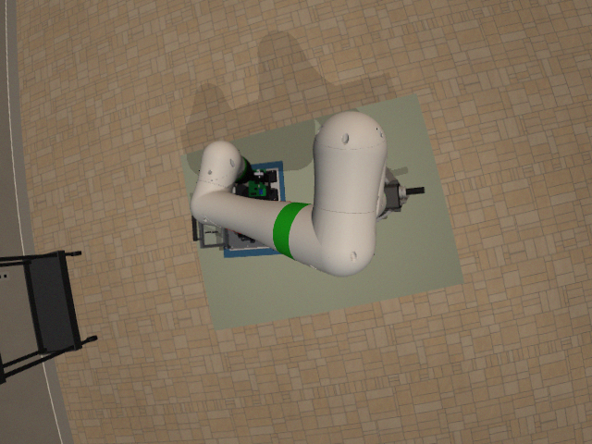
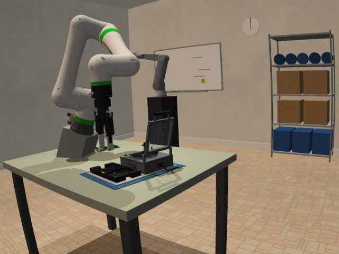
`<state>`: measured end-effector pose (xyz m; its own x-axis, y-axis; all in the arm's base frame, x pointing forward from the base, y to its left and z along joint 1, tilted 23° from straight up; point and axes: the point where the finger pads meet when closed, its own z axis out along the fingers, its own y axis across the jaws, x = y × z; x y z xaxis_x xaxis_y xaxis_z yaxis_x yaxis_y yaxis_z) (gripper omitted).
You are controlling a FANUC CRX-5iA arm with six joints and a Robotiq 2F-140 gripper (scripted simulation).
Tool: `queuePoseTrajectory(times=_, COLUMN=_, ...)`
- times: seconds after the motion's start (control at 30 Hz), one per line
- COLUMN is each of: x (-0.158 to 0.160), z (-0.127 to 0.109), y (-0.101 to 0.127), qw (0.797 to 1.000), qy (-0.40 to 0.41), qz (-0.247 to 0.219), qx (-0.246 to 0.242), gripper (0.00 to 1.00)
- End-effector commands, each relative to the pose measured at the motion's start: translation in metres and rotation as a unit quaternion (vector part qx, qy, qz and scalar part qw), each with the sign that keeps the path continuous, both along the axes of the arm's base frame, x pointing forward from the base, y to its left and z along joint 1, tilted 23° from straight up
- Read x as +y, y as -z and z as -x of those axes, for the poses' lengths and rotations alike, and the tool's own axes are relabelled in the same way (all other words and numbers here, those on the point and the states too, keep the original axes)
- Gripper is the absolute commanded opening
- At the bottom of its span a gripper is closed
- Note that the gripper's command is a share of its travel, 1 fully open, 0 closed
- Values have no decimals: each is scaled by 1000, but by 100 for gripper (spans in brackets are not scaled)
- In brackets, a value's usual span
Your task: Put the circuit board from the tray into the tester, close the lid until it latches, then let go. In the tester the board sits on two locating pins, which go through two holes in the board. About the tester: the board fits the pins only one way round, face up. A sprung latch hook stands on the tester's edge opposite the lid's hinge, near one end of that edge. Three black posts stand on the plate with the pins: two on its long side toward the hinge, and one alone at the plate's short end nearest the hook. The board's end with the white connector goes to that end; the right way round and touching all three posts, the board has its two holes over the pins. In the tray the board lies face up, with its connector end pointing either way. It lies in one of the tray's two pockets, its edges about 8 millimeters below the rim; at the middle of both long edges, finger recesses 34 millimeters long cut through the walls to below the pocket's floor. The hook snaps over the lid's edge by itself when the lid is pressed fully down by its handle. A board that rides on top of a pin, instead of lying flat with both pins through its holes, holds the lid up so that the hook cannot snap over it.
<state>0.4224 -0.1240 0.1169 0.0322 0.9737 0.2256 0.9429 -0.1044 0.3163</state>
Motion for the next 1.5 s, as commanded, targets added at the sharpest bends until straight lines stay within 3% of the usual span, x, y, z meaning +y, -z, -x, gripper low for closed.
queuePoseTrajectory(times=0.0, x=0, z=0, y=0, qw=1000, qy=5, qz=-1, qx=1, gripper=46)
queuePoseTrajectory(times=0.8, x=0, z=0, y=0, qw=993, qy=107, qz=-38, qx=23, gripper=46)
queuePoseTrajectory(times=1.47, x=0, z=0, y=0, qw=963, qy=248, qz=-89, qx=54, gripper=46)
